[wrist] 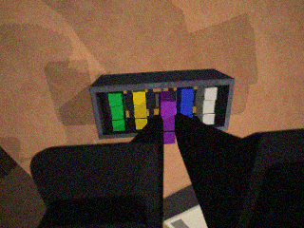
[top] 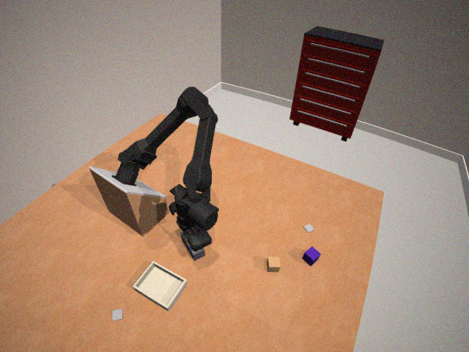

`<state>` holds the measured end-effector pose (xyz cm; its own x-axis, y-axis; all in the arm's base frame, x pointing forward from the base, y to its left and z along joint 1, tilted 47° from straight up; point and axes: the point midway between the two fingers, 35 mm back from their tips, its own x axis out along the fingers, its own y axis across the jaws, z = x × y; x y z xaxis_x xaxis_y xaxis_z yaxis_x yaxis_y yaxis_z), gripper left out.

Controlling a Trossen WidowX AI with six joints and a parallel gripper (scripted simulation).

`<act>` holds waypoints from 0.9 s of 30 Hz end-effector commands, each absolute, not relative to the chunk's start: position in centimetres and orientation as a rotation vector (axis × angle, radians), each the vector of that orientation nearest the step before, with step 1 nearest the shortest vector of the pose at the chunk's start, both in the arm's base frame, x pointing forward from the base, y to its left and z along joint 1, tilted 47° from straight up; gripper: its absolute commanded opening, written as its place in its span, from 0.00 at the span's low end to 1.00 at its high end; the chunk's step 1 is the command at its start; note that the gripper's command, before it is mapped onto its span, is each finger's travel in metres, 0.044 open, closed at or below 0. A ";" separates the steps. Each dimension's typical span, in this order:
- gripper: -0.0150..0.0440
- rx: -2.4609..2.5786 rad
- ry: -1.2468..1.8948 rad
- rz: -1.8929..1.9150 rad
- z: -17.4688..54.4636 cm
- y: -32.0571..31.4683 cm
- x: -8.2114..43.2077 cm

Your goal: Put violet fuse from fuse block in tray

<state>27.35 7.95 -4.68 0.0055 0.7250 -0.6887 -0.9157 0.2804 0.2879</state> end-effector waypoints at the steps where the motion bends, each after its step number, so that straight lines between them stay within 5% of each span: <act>1: 0.25 -0.280 0.868 1.307 -4.5 7.7 27.4; 27: 0.25 -0.277 0.868 1.307 -3.6 6.8 27.4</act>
